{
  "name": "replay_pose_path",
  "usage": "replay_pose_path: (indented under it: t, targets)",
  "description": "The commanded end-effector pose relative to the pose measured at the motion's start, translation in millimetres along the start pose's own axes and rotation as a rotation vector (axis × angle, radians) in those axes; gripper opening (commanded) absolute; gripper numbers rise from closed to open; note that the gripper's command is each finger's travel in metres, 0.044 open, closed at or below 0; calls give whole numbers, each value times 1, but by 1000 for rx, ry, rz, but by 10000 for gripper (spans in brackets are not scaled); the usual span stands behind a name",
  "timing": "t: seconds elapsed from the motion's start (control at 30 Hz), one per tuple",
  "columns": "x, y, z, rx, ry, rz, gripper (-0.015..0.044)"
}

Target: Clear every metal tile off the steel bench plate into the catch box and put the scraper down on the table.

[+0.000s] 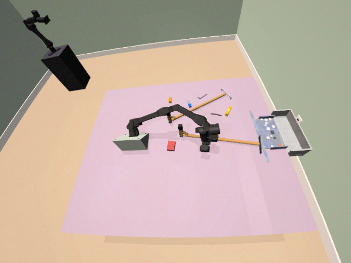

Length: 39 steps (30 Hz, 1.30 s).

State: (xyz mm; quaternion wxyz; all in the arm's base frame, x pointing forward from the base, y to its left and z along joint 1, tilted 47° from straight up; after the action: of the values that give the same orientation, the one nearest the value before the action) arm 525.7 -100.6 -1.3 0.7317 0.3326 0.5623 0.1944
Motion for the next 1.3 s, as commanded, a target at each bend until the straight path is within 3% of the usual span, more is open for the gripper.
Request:
replay_pose_path:
  t: [0.0,1.27]
  targets:
    - [0,7,1,-3,0,4,0]
    - [1,44,6,-2,1,8,0]
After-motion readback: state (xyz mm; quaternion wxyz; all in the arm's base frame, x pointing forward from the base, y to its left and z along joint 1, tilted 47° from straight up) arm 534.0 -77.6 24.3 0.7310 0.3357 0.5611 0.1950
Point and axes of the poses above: the point midway between the two fingers, 35 mm back from their tips, its own x axis out along the fingers, its own y axis across the jaws, z = x × y, the point moved 8 cm from there along -x, back along the fingers, and after that the axes turned 8 degrees about -x, right-handed, at the moved point
